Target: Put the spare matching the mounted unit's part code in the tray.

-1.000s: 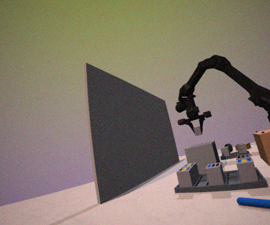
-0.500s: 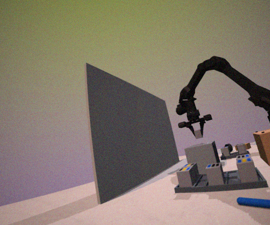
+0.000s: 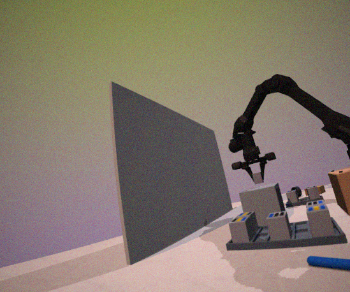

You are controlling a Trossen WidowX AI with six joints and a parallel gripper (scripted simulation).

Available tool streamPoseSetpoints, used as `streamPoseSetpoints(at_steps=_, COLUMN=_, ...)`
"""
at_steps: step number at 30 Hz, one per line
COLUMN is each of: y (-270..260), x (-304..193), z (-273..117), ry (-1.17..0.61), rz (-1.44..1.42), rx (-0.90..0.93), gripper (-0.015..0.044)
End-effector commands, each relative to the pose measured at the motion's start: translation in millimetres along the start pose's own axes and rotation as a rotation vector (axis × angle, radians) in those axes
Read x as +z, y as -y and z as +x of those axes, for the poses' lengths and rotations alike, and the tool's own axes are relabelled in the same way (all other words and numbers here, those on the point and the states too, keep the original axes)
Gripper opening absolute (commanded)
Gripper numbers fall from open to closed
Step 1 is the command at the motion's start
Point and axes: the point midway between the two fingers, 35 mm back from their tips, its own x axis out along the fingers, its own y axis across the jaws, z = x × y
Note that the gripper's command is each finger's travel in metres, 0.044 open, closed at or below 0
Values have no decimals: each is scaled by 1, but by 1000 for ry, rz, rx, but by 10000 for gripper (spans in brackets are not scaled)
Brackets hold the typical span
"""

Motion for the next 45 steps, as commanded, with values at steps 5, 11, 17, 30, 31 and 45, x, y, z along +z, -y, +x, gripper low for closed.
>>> streamPoseSetpoints(at_steps=5, y=1, x=0, z=10, ry=2, rz=-5, rx=-3, gripper=0)
streamPoseSetpoints(at_steps=11, y=1, x=0, z=16, ry=2, rz=-5, rx=-3, gripper=0)
streamPoseSetpoints(at_steps=17, y=1, x=0, z=23, ry=2, rz=-5, rx=-3, gripper=0)
streamPoseSetpoints(at_steps=30, y=1, x=0, z=37, ry=2, rz=-5, rx=-3, gripper=0)
streamPoseSetpoints(at_steps=31, y=1, x=0, z=39, ry=2, rz=-5, rx=-3, gripper=0)
streamPoseSetpoints(at_steps=45, y=0, x=1, z=54, ry=3, rz=-5, rx=-3, gripper=0)
